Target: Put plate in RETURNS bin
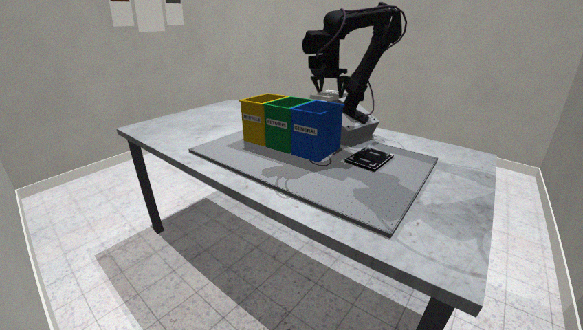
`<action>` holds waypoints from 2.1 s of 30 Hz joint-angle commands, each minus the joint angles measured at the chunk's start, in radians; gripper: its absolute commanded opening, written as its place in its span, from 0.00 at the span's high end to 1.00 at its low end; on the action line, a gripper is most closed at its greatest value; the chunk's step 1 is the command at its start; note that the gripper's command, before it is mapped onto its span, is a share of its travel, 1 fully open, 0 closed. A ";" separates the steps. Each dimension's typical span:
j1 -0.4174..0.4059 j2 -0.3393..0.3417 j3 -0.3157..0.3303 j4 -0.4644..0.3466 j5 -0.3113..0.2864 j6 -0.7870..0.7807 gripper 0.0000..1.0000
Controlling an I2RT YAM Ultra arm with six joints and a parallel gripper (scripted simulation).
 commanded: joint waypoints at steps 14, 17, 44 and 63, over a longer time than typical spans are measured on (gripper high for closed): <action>-0.170 0.124 0.080 0.042 0.017 -0.201 1.00; -0.179 0.136 0.085 0.044 0.010 -0.212 1.00; -0.360 0.384 0.238 0.071 0.047 -0.403 1.00; -0.412 0.448 0.317 0.050 0.048 -0.459 1.00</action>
